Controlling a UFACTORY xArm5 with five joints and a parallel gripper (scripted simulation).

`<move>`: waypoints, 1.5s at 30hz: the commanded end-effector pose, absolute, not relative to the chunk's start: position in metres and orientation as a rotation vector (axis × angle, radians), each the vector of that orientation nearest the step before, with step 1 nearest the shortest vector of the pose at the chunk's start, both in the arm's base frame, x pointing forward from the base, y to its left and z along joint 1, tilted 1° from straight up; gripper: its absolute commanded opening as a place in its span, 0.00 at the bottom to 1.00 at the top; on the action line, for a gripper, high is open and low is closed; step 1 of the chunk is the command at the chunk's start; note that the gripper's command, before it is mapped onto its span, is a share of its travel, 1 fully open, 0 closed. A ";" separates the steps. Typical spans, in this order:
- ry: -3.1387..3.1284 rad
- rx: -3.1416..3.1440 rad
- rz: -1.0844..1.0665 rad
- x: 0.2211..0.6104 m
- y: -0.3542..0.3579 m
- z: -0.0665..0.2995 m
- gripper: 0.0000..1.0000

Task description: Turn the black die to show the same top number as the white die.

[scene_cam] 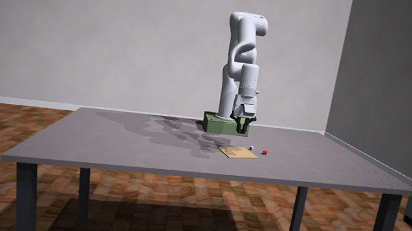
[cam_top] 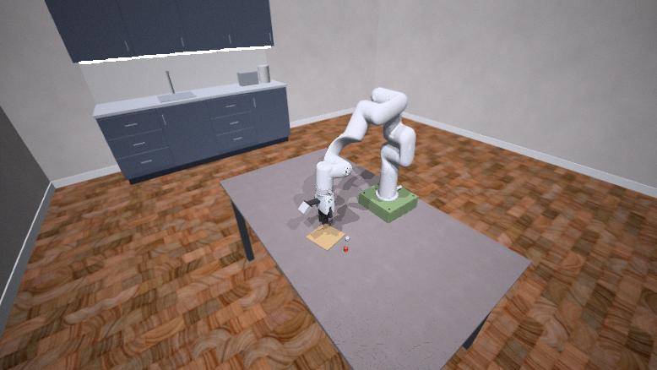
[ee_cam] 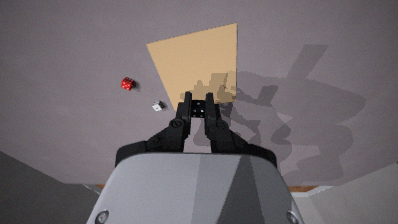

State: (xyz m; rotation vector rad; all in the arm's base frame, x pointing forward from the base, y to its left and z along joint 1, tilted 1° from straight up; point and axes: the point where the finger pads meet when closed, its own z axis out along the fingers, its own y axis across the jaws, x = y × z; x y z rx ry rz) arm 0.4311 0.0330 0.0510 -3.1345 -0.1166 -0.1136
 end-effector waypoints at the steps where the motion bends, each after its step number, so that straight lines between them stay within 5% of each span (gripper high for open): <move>1: -0.116 -3.119 -0.290 0.431 0.033 0.052 0.11; 29: -0.102 -2.798 -1.345 0.421 0.033 0.053 0.11; 45: -0.100 -2.742 -1.449 0.418 0.032 0.052 0.11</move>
